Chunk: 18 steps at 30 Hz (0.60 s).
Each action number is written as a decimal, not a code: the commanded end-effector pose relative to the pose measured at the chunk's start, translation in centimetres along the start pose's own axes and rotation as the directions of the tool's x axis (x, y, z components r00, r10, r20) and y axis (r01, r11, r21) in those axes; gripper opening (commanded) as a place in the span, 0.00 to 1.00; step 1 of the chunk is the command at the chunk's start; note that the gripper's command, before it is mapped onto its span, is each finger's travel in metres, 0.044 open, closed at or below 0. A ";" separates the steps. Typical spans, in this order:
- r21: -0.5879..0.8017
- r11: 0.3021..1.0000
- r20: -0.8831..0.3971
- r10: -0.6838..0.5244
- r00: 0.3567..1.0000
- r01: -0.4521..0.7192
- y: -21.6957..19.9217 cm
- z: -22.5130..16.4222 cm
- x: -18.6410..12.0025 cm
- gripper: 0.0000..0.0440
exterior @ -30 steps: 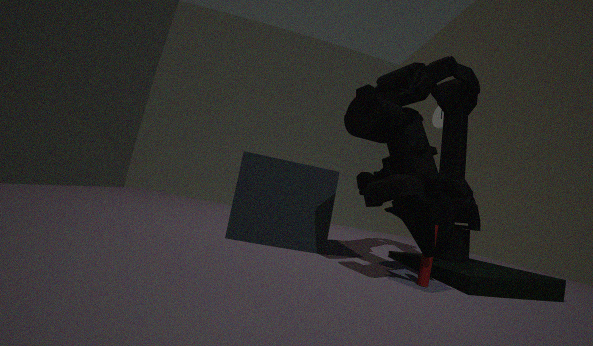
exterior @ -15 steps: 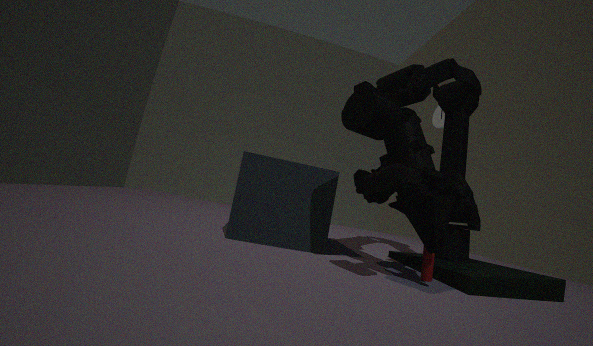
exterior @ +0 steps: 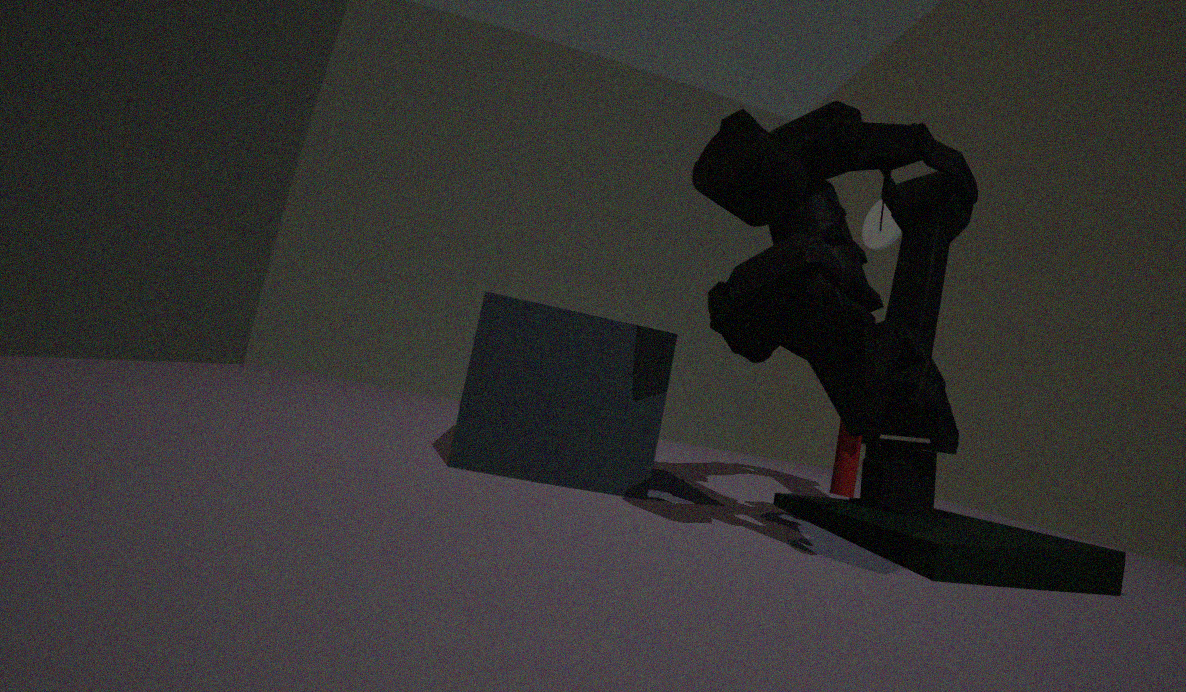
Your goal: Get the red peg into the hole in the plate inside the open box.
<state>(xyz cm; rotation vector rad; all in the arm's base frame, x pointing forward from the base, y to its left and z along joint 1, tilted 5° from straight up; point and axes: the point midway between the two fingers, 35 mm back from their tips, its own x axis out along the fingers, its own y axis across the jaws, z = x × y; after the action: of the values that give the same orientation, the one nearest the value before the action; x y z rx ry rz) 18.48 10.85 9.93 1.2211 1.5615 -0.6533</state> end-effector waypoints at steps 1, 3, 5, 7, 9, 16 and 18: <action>-0.030 0.998 -0.006 0.047 0.999 -0.047 0.5 -0.4 -1.4 0.02; -0.046 0.996 -0.004 0.071 0.997 -0.072 0.8 -0.6 -2.3 0.00; -0.062 0.993 0.002 0.096 0.995 -0.096 1.1 -0.7 -3.3 0.00; -0.078 0.990 0.011 0.122 0.993 -0.120 1.4 -0.8 -4.4 0.00; -0.093 0.985 0.025 0.147 0.989 -0.144 1.6 -0.8 -5.5 0.00; -0.121 0.967 0.094 0.236 0.967 -0.224 2.2 -0.2 -9.4 0.00; -0.124 0.962 0.120 0.256 0.959 -0.242 2.3 0.1 -10.5 0.00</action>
<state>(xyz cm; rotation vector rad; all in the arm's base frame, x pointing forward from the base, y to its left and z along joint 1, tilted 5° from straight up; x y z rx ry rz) 20.28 8.25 18.79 1.2442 1.3335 -0.4752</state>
